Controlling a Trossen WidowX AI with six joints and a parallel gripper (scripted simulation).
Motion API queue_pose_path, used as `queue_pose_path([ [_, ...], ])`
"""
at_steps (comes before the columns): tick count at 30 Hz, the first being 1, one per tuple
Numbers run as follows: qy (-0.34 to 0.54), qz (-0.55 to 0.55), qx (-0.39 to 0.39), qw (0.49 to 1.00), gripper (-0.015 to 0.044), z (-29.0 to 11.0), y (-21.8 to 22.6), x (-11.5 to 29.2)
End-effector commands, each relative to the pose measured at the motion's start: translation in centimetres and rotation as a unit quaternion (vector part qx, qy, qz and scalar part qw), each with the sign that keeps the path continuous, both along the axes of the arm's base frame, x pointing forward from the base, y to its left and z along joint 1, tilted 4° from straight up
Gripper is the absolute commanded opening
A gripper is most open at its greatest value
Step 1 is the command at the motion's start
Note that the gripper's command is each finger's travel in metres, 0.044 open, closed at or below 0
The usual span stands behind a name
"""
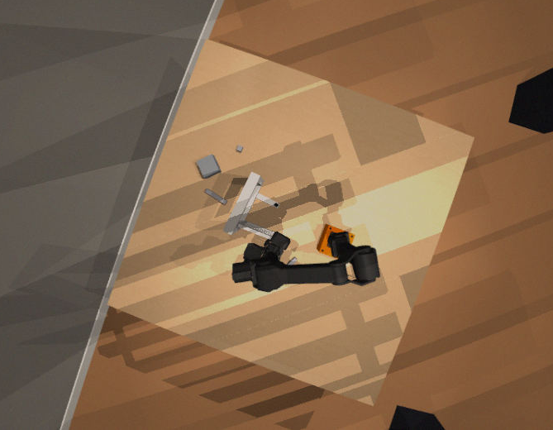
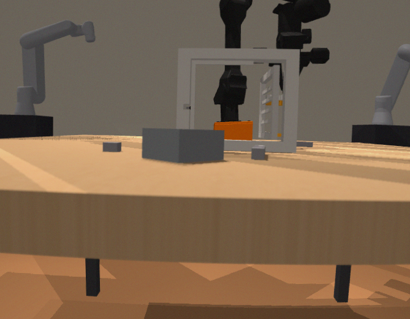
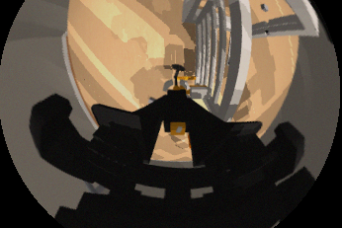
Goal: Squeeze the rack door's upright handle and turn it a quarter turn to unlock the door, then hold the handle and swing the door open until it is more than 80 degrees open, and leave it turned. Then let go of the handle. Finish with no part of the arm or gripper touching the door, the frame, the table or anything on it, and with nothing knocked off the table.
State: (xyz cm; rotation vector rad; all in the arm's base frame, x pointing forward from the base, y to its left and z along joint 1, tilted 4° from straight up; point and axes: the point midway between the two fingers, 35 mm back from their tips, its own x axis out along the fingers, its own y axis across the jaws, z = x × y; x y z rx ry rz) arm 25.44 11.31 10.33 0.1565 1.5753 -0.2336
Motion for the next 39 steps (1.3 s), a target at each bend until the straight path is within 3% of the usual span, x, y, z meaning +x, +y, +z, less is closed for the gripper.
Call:
queue_pose_path([
  [1, -0.001, -0.039, 0.0, 0.999, 0.0015, 0.0, 0.9, 0.4],
  [18, -0.001, -0.05, 0.0, 0.999, 0.0015, 0.0, 1.2, 0.6],
  [28, -0.001, -0.05, 0.0, 0.999, 0.0277, 0.0, 1.2, 0.6],
  [39, -0.002, -0.05, 0.0, 0.999, 0.0287, 1.0, 1.3, 0.7],
])
